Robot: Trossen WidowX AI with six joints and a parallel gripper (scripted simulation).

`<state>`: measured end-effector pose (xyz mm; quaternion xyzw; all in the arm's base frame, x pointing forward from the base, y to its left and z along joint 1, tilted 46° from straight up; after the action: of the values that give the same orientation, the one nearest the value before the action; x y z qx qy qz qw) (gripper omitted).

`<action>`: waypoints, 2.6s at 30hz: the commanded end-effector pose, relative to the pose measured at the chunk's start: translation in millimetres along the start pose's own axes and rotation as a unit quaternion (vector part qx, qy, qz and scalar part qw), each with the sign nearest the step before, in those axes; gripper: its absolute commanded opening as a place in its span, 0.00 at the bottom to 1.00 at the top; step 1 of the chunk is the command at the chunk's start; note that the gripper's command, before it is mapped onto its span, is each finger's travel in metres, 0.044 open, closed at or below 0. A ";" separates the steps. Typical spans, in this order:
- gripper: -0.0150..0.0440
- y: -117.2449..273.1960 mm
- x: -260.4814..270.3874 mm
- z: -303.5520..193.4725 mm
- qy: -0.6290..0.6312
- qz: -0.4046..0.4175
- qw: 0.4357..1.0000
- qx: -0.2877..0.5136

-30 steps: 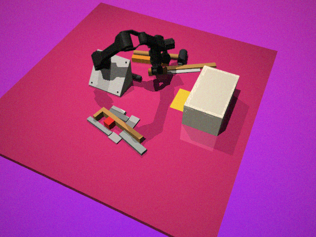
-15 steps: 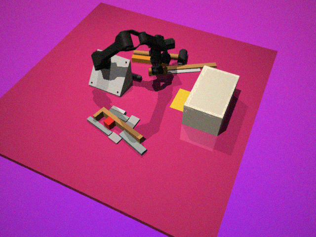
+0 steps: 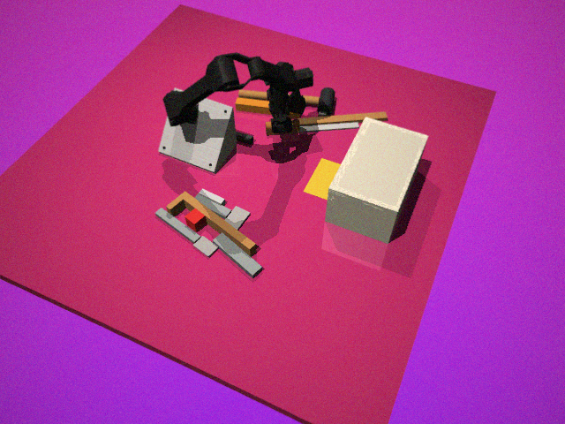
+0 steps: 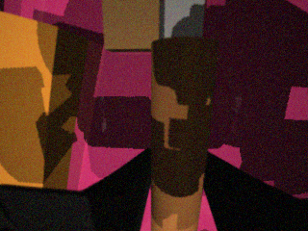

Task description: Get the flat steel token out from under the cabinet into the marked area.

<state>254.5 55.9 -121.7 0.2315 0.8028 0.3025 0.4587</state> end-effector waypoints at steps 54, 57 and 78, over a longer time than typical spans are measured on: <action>0.41 -2.2 -0.8 0.2 -0.008 0.004 1.000 -0.004; 0.31 -2.2 -0.8 0.2 -0.008 0.004 1.000 -0.004; 0.25 -1.4 2.3 1.8 -0.035 0.005 0.999 -0.004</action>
<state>254.0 55.5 -123.5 0.2394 0.7914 0.3022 0.4745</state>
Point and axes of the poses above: the point midway between the two fingers, 35 mm back from their tips, its own y axis back along the fingers, its own x axis across the jaws, z = x × y, the point moved 5 cm from there along y, back along the fingers, and after that the axes turned 3 degrees about y, right-handed, at the moved point
